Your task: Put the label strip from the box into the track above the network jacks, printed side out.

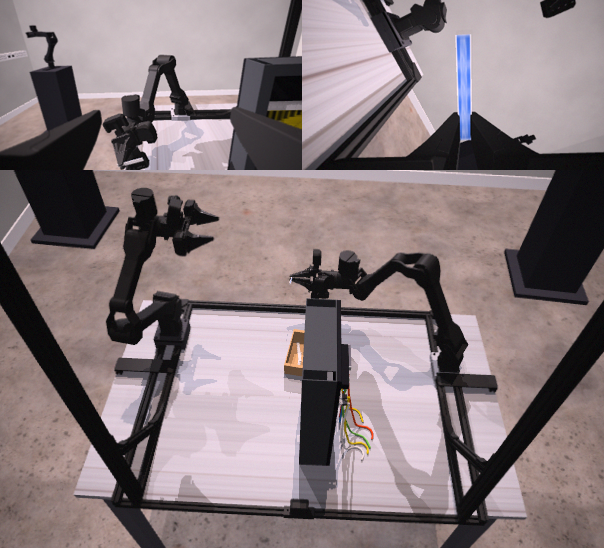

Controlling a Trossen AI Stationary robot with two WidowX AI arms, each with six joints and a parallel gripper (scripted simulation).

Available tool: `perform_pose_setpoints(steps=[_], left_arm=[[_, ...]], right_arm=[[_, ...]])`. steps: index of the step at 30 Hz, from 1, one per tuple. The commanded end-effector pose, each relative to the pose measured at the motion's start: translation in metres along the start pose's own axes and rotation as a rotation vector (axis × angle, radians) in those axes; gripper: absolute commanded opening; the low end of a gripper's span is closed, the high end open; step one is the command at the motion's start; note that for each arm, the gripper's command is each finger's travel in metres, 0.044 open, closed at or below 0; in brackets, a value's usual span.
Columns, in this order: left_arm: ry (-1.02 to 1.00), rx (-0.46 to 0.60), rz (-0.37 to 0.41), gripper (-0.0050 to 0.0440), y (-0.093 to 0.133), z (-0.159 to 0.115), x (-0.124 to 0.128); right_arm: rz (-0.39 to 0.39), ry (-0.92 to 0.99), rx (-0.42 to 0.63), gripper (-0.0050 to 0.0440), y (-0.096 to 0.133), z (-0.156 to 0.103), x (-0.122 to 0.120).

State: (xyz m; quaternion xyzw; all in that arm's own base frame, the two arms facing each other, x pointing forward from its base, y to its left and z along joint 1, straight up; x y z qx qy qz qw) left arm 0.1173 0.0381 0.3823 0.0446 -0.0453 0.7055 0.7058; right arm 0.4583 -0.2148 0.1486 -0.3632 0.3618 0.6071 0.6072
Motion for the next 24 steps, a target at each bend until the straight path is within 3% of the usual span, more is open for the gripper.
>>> perform_pose_setpoints(steps=[1, 24], left_arm=[[0.0, 0.0, 0.0, 0.044, -0.0001, 0.0007, 0.0015], [0.0, 0.0, 0.0, 0.044, -0.0001, 0.0007, 0.0015]], right_arm=[[-0.012, 0.061, -0.01, -0.005, -0.0022, 0.0019, -0.0063], [-0.013, 0.316, -0.008, -0.005, -0.0022, 0.0019, -0.0062]])
Point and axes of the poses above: on each arm, the point midway between the two fingers, 35 mm back from their tips, its own y axis back along the fingers, its own x axis across the jaws, z = x × y, the point moved 4 cm from there along y, back along the fingers, and after that the axes turned 7 degrees about -y, right-handed, at the moved point
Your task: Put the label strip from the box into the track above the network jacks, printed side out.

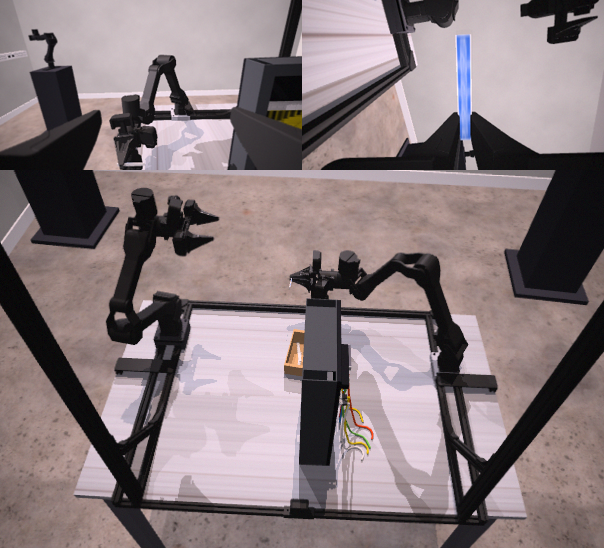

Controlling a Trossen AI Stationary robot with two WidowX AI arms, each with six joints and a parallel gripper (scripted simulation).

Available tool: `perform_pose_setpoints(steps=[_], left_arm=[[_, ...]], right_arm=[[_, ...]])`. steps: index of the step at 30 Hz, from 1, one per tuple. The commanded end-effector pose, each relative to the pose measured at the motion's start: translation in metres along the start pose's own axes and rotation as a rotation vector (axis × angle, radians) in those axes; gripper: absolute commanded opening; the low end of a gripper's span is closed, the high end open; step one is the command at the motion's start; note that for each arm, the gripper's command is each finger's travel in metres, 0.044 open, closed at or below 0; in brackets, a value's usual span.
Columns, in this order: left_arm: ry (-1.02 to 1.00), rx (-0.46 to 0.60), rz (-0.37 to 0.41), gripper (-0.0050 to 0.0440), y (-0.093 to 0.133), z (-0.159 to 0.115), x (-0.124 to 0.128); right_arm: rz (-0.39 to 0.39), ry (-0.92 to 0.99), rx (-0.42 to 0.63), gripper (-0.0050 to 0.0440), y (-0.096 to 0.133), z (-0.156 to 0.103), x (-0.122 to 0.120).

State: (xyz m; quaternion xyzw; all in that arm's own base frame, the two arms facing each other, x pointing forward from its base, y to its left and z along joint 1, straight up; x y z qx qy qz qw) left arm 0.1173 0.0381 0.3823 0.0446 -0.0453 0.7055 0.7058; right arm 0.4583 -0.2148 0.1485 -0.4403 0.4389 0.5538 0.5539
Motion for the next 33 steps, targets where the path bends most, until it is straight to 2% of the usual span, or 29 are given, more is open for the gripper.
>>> perform_pose_setpoints(steps=[1, 11, 20, 33], left_arm=[[0.0, 0.0, 0.0, 0.044, 0.0, 0.001, 0.002], [0.0, 0.0, 0.0, 0.044, 0.0, 0.001, 0.002], [0.0, 0.0, 0.0, 0.044, 0.0, 0.001, 0.002], [0.0, 0.0, 0.0, 0.044, 0.0, 0.001, 0.002]], right_arm=[[-0.014, 0.063, -0.006, -0.005, -0.002, 0.0, -0.007], [-0.015, 0.122, -0.006, -0.005, -0.002, 0.0, -0.007], [-0.017, 0.104, -0.005, -0.005, 0.0, 0.015, -0.014], [-0.012, 0.037, -0.002, -0.005, 0.001, 0.079, -0.033]])
Point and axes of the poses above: on each arm, the point midway between the two fingers, 35 mm back from their tips, its own y axis back along the fingers, its own x axis across the jaws, z = x × y, the point moved 4 cm from there along y, back along the fingers, and after that the axes turned 7 degrees about -y, right-handed, at the moved point
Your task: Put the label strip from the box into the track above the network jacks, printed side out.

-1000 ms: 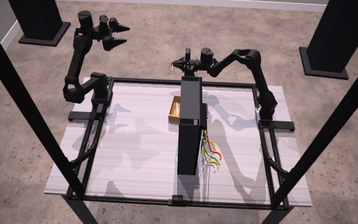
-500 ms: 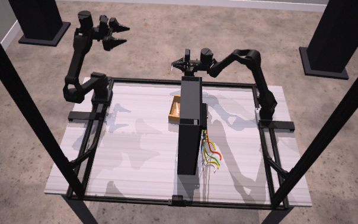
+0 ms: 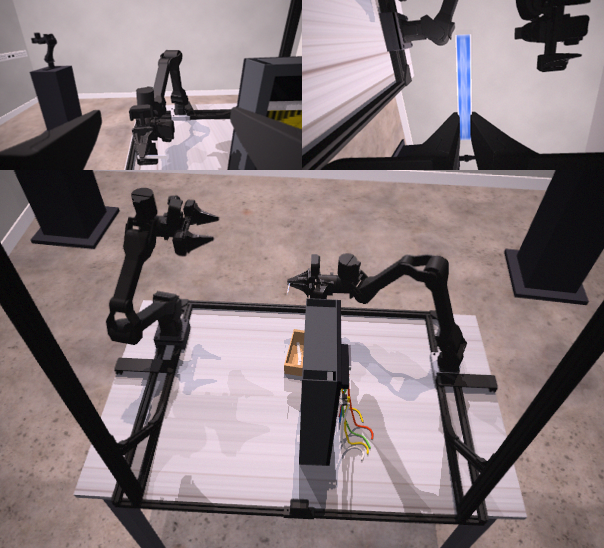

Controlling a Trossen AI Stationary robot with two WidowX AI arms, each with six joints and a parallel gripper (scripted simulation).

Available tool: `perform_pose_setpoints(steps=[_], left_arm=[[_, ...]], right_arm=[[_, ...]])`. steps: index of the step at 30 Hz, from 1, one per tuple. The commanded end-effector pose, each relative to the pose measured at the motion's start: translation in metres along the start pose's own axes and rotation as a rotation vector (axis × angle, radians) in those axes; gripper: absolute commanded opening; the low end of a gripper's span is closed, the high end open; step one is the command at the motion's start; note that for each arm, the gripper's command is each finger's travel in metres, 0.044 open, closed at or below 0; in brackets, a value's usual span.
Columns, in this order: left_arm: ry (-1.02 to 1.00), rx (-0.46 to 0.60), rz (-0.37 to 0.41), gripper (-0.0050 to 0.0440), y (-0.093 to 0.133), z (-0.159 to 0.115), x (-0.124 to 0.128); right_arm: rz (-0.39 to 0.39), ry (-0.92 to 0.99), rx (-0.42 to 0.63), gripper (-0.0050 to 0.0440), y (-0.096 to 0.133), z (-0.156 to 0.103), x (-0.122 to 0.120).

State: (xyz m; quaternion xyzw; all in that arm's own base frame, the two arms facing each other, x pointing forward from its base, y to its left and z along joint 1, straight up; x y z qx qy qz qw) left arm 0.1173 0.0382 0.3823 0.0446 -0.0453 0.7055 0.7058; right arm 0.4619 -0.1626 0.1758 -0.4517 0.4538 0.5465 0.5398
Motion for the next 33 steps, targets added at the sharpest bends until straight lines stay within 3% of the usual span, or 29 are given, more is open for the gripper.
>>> perform_pose_setpoints(steps=[1, 4, 19, 21, 33], left_arm=[[0.0, 0.0, 0.0, 0.044, 0.0, 0.001, 0.001], [0.0, 0.0, 0.0, 0.044, 0.0, 0.001, 0.001], [0.0, 0.0, 0.0, 0.044, 0.0, 0.001, 0.001], [0.0, 0.0, 0.0, 0.044, 0.0, 0.001, 0.001], [0.0, 0.0, 0.0, 0.044, 0.0, 0.001, 0.001]], right_arm=[[-0.022, -0.017, 0.001, -0.005, 0.005, 0.027, -0.021], [-0.022, -0.023, 0.001, -0.005, 0.006, 0.032, -0.023], [-0.013, -0.112, 0.006, -0.005, 0.03, 0.109, -0.042], [-0.013, -0.112, 0.006, -0.005, 0.03, 0.109, -0.042], [-0.005, -0.181, 0.011, -0.005, 0.062, 0.159, -0.05]])
Point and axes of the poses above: on each arm, the point midway between the two fingers, 35 mm back from their tips, its own y axis back along the fingers, its own x axis across the jaws, z = x × y, the point moved 4 cm from there along y, back along the fingers, and after that the axes turned 7 degrees about -y, right-handed, at the moved point
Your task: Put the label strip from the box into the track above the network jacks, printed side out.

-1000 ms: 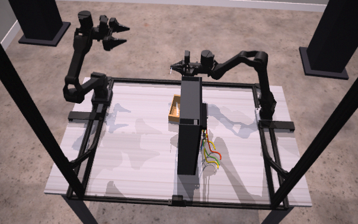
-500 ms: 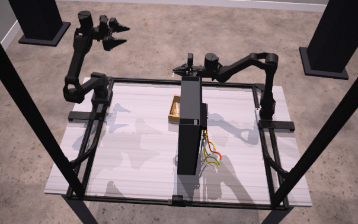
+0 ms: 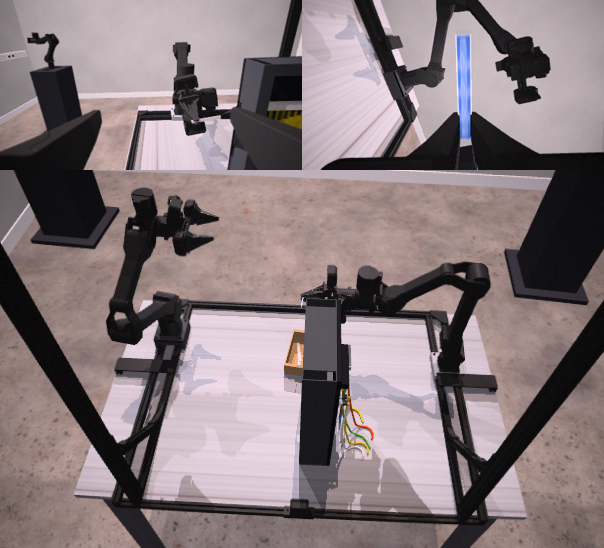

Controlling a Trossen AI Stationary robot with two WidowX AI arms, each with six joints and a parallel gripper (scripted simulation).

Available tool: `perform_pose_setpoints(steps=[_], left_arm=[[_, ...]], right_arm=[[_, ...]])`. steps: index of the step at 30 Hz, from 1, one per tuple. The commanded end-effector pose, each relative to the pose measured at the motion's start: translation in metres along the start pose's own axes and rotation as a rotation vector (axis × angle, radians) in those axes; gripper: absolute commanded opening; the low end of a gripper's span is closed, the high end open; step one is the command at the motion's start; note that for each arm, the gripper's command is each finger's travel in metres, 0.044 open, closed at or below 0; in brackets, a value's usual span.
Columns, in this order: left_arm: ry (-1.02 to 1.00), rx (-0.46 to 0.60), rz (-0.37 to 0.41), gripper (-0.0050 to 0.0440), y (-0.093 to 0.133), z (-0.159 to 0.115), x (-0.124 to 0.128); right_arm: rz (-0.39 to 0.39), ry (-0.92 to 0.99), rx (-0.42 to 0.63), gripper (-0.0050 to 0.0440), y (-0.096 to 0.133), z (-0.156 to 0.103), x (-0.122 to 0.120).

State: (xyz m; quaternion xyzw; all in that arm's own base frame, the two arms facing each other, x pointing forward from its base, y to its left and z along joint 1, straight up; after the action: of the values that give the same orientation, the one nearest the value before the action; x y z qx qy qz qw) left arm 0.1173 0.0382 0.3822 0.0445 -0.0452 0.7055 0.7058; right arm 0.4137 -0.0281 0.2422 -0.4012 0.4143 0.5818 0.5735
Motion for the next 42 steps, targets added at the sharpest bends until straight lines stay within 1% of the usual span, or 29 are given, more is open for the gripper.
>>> perform_pose_setpoints(steps=[1, 3, 5, 18, 20, 22, 30, 36, 42], left_arm=[[0.0, 0.0, 0.0, 0.044, 0.0, 0.001, 0.001], [0.0, 0.0, 0.0, 0.044, 0.0, 0.001, 0.001], [0.0, 0.0, 0.0, 0.044, 0.0, 0.001, 0.001], [0.0, 0.0, 0.0, 0.044, 0.0, 0.001, 0.001], [0.0, 0.0, 0.0, 0.044, 0.0, 0.001, 0.001], [0.0, 0.0, 0.0, 0.044, 0.0, 0.001, 0.001], [0.0, 0.0, 0.0, 0.044, 0.0, 0.001, 0.001], [0.0, 0.0, 0.0, 0.044, 0.0, 0.001, 0.001], [0.0, 0.0, 0.0, 0.044, 0.0, 0.001, 0.001]], right_arm=[[-0.016, -0.026, 0.0, -0.005, 0.017, 0.019, -0.007], [-0.015, -0.037, 0.001, -0.005, 0.023, 0.027, -0.007], [-0.015, -0.037, 0.001, -0.005, 0.023, 0.027, -0.007], [-0.007, -0.106, 0.007, -0.005, 0.066, 0.063, -0.001], [-0.006, -0.114, 0.008, -0.005, 0.071, 0.066, 0.0], [-0.006, -0.114, 0.008, -0.005, 0.071, 0.066, 0.0], [-0.015, -0.145, -0.011, -0.005, 0.097, 0.081, 0.002], [-0.019, -0.144, -0.024, -0.005, 0.111, 0.089, 0.004], [-0.021, -0.109, -0.031, -0.005, 0.118, 0.095, 0.007]])
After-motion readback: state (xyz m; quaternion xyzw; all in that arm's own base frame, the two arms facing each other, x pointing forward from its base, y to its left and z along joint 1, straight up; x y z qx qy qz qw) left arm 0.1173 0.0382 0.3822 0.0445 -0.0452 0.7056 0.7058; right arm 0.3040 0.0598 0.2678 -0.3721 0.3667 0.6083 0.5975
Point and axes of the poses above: on each arm, the point midway between the two fingers, 35 mm back from their tips, its own y axis back along the fingers, its own x axis across the jaws, z = x × y, the point moved 4 cm from there along y, back along the fingers, and after that the axes turned 7 degrees about -y, right-handed, at the moved point
